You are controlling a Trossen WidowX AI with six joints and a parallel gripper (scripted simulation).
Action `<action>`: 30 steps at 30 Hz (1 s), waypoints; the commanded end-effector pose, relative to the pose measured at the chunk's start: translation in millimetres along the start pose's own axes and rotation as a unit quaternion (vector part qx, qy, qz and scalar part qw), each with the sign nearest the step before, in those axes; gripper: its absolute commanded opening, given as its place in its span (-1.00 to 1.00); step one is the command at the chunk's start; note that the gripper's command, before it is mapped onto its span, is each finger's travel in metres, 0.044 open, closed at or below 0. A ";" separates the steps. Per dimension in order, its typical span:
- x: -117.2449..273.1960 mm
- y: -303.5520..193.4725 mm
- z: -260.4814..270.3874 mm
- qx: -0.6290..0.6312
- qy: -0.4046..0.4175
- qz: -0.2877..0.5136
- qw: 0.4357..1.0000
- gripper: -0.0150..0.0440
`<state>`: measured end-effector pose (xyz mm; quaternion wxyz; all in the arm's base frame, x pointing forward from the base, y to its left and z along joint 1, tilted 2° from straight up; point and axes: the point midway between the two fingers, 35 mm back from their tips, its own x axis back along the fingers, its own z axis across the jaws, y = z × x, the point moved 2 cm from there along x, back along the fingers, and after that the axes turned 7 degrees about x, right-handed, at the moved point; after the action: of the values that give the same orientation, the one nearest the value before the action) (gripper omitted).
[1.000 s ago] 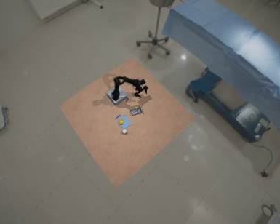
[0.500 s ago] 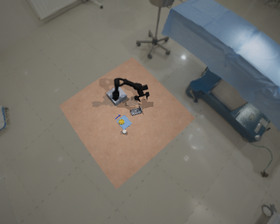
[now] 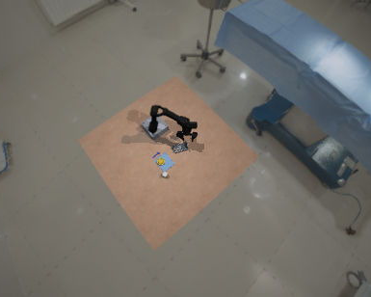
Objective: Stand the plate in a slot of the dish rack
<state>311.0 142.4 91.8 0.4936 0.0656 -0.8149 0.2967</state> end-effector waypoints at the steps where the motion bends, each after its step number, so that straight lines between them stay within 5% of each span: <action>1: -3.5 -25.8 3.9 -0.071 0.022 0.000 0.997 0.86; 30: -12.9 -160.8 70.4 -0.478 0.157 0.009 0.864 0.86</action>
<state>330.5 -11.7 119.7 0.5831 -0.2003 -0.7844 -0.0677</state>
